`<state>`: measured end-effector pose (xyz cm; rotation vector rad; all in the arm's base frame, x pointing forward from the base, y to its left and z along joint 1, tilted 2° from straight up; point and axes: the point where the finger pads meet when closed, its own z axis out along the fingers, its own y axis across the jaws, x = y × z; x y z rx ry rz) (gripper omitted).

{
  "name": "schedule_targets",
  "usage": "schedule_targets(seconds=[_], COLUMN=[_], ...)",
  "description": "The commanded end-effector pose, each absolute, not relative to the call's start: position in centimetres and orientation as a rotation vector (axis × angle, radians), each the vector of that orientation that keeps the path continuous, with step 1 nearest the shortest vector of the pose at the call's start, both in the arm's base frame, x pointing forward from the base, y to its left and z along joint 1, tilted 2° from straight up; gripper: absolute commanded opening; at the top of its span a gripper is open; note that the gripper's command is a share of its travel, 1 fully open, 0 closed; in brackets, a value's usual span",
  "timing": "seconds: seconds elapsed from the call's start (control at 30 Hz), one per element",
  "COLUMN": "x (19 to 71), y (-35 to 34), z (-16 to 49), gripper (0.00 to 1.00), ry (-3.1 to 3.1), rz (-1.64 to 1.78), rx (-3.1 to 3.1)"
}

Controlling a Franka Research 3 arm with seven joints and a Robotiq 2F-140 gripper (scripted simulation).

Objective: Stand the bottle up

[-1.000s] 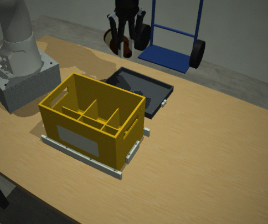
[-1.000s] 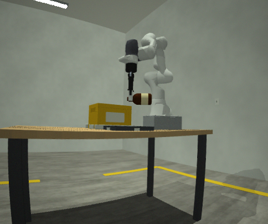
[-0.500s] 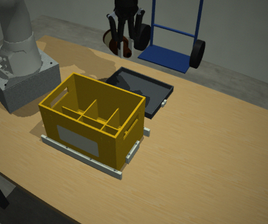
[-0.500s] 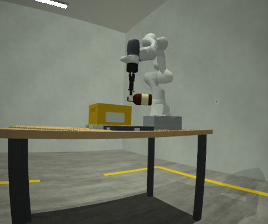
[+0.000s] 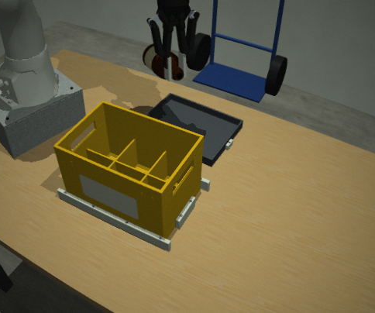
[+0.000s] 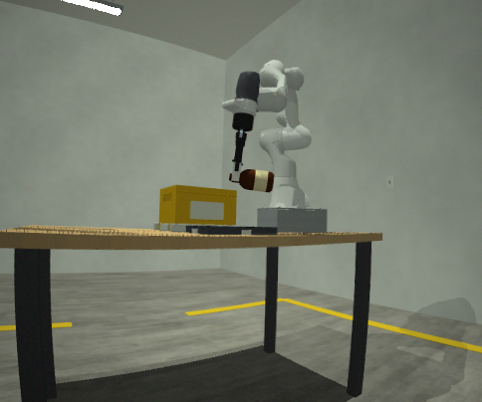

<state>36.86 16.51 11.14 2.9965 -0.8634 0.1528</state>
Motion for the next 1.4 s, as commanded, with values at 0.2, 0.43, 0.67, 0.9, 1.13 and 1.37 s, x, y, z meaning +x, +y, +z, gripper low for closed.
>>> schedule_targets(seconds=[0.2,0.43,0.67,0.9,1.13,1.37], x=[37.25,37.24,37.24,37.24,37.24,37.24], y=[16.68,16.71,16.71,16.71,16.71,16.71], z=[11.48,11.49,11.49,11.49,11.49,11.49], gripper=[0.0,0.0,0.0,0.0,0.0,0.0], ry=[-0.924,-0.923,-0.923,-0.923,-0.923,-0.923], rz=[0.244,0.259,0.259,0.259,0.259,0.259], rx=[2.971,2.968,2.968,2.968,2.968,2.968])
